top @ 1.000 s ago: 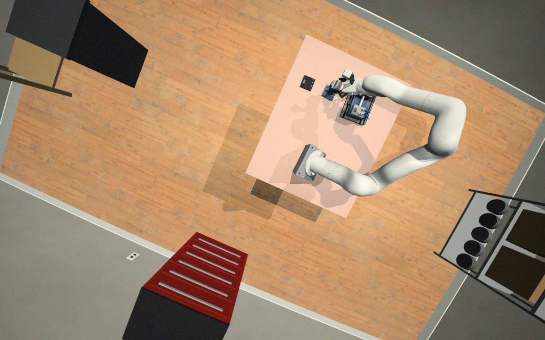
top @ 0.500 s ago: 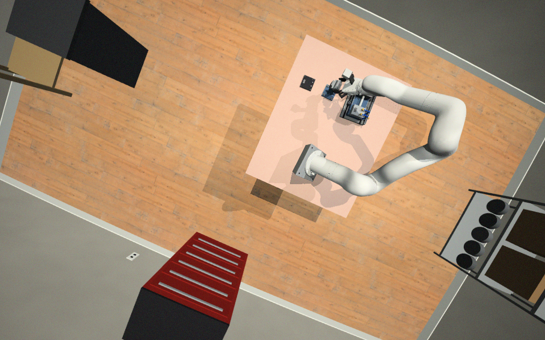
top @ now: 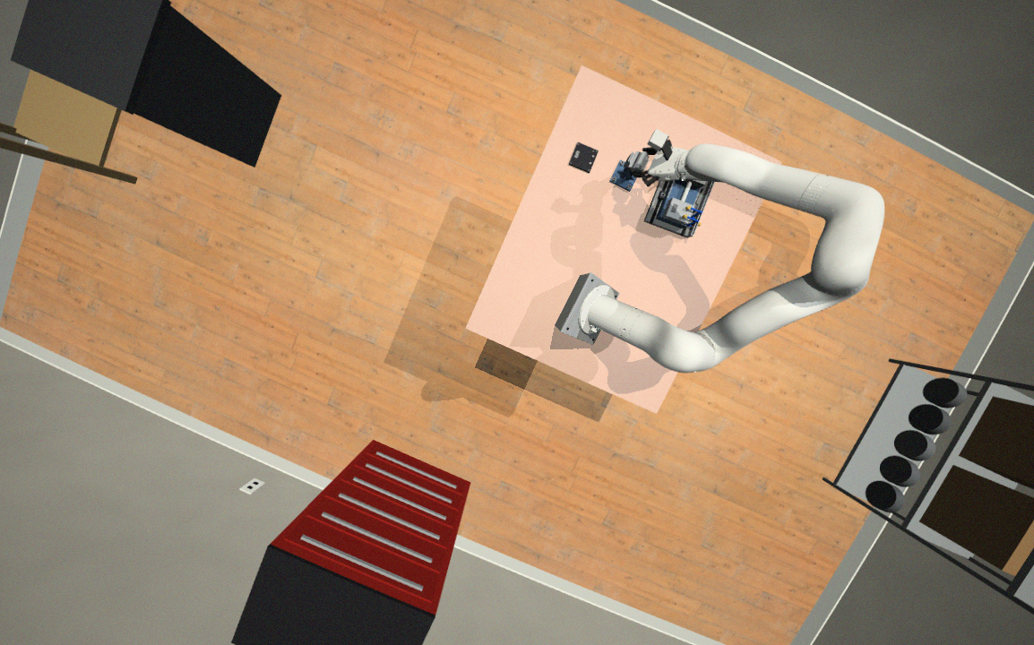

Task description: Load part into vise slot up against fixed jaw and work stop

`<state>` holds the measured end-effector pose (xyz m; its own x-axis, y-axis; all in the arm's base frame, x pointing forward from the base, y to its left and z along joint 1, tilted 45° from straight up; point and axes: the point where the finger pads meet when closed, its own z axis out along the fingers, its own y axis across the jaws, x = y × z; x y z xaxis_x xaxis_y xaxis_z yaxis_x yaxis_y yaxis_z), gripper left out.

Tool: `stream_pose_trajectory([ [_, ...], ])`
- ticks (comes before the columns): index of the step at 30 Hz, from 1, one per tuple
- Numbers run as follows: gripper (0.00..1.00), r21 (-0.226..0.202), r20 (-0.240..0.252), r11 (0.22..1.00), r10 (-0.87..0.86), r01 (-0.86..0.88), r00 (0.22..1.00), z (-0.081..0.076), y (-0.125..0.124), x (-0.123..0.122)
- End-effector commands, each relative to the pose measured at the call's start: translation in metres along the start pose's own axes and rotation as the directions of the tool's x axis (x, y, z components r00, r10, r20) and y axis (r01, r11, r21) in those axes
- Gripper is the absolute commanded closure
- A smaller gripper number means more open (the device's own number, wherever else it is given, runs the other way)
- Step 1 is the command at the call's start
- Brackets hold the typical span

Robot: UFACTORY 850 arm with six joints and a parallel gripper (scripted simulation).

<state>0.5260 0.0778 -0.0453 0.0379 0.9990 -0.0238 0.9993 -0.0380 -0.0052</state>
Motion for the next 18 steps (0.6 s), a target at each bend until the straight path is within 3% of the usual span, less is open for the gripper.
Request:
stream_pose_trajectory([
  [1,0.11,-0.002,0.005,1.0,-0.001,0.001,1.0,-0.0005,0.0007,0.0006],
  [18,0.11,-0.003,0.031,1.0,0.0,0.001,1.0,-0.0006,0.0011,0.0008],
])
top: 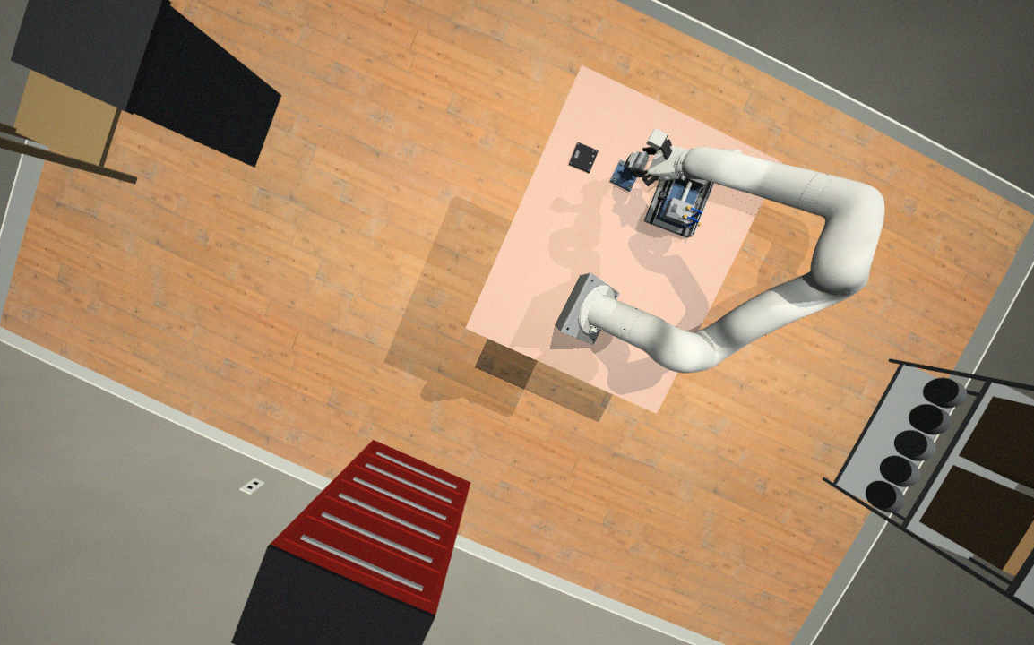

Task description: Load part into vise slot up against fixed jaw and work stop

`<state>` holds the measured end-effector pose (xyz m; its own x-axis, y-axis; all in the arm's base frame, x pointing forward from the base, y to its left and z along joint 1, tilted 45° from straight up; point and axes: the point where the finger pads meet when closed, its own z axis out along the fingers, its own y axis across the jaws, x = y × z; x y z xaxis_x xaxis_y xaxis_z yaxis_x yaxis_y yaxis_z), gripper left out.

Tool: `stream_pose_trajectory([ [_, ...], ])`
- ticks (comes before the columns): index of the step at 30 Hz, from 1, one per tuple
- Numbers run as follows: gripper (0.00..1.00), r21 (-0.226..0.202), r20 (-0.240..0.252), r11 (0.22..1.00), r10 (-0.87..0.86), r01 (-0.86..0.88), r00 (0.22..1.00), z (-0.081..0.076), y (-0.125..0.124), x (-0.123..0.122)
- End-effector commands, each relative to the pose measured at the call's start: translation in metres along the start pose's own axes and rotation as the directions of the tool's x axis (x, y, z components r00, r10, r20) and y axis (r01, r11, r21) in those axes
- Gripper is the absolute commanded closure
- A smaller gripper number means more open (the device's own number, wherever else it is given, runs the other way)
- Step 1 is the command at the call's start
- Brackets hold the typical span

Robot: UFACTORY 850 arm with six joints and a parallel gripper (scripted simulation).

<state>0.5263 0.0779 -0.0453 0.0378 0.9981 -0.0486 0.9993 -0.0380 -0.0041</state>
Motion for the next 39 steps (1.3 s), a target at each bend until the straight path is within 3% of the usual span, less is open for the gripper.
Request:
stream_pose_trajectory([
  [1,0.11,-0.002,0.009,1.0,-0.001,0.001,1.0,-0.0005,0.0006,0.0007],
  [27,0.11,-0.001,0.087,1.0,0.0,0.001,0.996,-0.0004,0.0005,0.0016],
  [39,0.11,-0.002,0.169,1.0,0.0,0.001,0.986,-0.0003,0.0006,0.0025],
])
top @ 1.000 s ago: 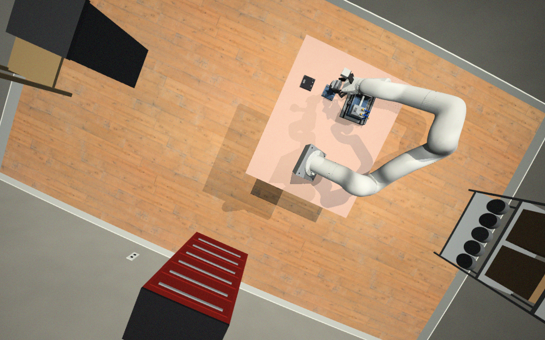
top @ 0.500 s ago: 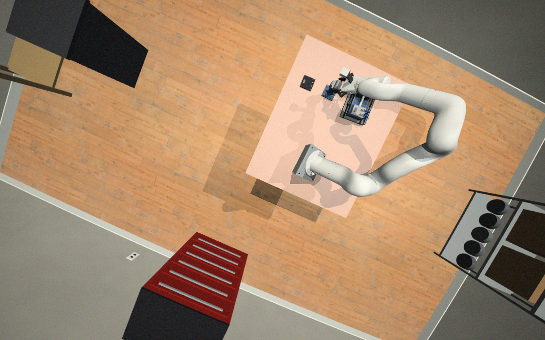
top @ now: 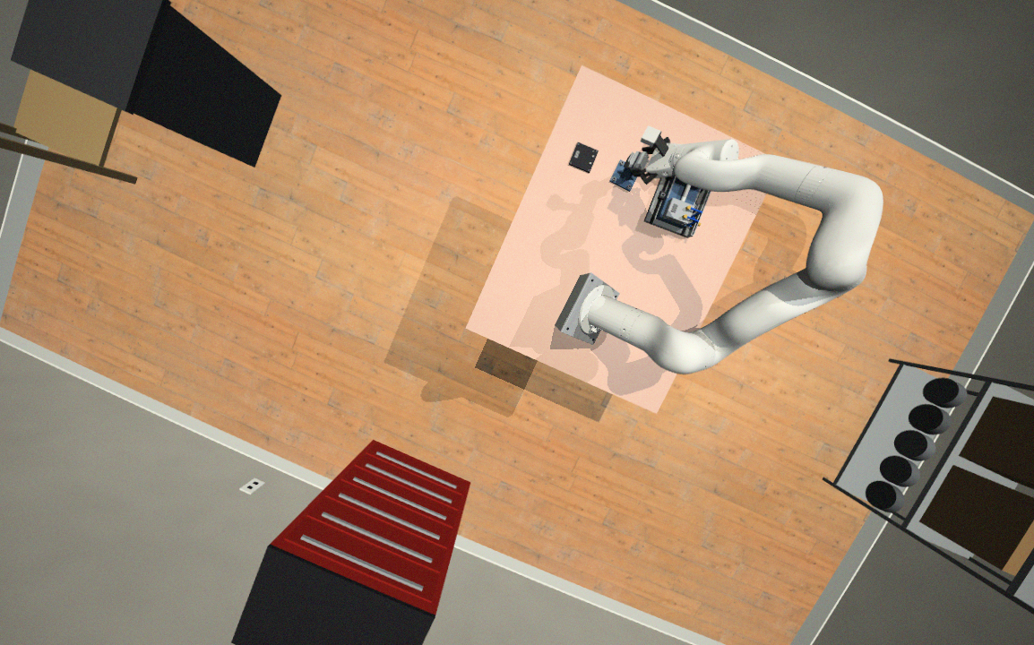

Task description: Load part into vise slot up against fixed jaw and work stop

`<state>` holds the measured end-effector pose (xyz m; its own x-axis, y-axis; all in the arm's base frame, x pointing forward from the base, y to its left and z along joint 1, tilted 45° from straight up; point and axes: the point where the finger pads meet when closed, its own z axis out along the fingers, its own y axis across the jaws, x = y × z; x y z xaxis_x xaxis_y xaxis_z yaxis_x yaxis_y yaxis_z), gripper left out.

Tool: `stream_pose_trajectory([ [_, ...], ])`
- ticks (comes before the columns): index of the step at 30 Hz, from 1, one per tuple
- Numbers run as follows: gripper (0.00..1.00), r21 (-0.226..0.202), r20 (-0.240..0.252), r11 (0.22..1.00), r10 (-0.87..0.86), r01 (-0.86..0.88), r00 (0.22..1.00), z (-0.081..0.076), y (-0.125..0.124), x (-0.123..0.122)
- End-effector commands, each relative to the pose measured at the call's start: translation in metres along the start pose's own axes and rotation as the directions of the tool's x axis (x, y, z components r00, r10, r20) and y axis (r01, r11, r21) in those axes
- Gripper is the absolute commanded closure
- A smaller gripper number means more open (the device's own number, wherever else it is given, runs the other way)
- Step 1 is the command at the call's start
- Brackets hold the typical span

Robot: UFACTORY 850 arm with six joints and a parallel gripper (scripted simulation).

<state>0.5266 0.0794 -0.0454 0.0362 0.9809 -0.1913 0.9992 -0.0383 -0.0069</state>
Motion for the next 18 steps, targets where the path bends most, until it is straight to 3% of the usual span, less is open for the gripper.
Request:
stream_pose_trajectory([
  [1,0.11,-0.005,0.035,1.0,0.0,0.0,0.999,-0.0005,0.0004,0.0011],
  [7,0.11,-0.005,0.08,1.0,0.001,0.0,0.997,-0.0005,0.0004,0.0016],
  [18,0.11,-0.005,0.256,1.0,0.002,0.0,0.967,-0.0002,0.0006,0.0035],
])
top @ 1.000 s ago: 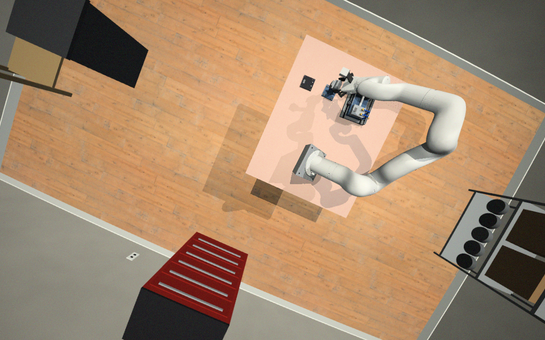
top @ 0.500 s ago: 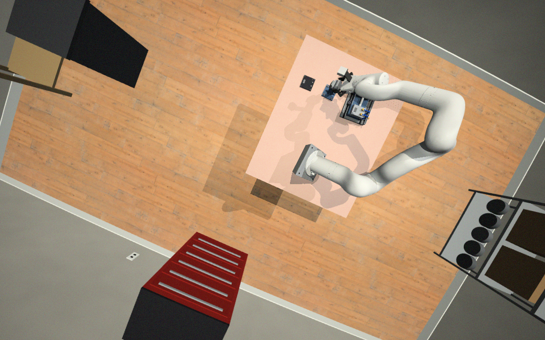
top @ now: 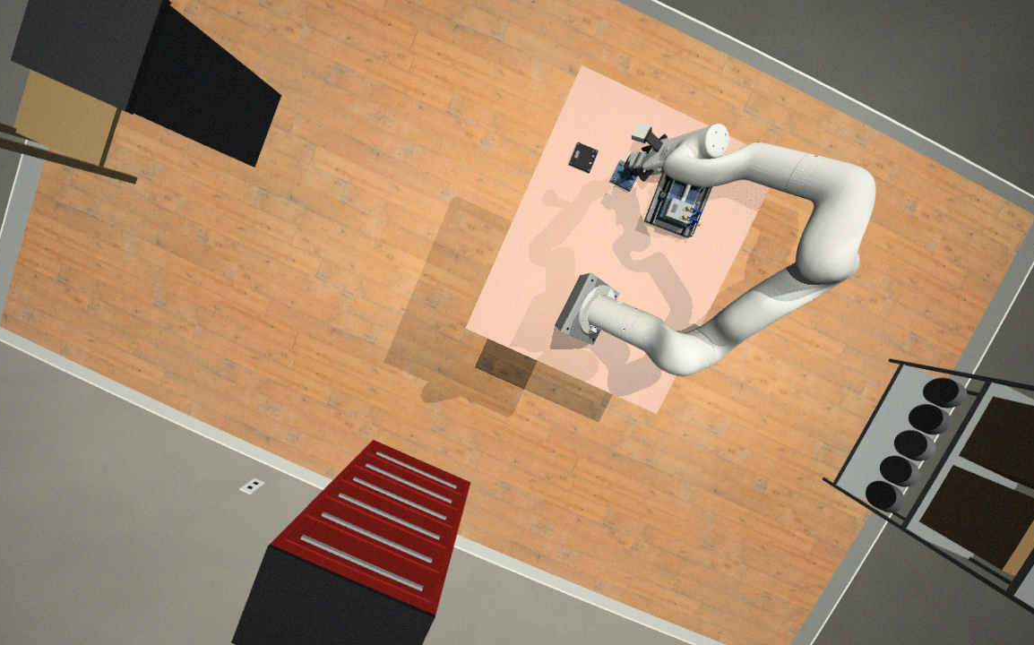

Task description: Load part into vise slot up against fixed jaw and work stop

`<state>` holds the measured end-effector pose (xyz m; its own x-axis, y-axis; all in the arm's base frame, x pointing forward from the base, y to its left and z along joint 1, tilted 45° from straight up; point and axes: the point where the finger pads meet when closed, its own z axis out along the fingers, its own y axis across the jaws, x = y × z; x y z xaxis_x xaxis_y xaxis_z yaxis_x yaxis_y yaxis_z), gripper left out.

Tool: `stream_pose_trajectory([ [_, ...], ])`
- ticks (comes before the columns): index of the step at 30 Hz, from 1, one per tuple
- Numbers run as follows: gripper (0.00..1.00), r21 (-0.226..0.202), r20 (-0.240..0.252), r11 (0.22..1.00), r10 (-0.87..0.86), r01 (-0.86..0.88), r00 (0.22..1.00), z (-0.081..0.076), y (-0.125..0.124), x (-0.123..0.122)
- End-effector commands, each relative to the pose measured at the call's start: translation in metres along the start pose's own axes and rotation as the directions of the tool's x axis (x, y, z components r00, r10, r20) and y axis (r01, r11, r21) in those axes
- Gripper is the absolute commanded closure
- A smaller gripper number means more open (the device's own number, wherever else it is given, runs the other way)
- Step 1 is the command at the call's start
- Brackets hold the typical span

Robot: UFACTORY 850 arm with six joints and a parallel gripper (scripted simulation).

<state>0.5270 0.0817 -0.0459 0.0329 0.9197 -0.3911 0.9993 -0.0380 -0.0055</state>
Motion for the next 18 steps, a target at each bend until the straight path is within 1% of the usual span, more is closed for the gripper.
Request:
stream_pose_trajectory([
  [1,0.11,-0.004,0.066,1.0,0.001,-0.001,0.998,-0.0003,0.0003,0.0013],
  [2,0.11,-0.004,0.083,1.0,0.001,-0.001,0.997,-0.0003,0.0003,0.0015],
  [4,0.11,-0.004,0.083,1.0,0.001,-0.001,0.997,-0.0003,0.0003,0.0015],
  [18,0.11,-0.004,0.31,1.0,0.002,-0.001,0.951,0.0002,0.0003,0.0041],
])
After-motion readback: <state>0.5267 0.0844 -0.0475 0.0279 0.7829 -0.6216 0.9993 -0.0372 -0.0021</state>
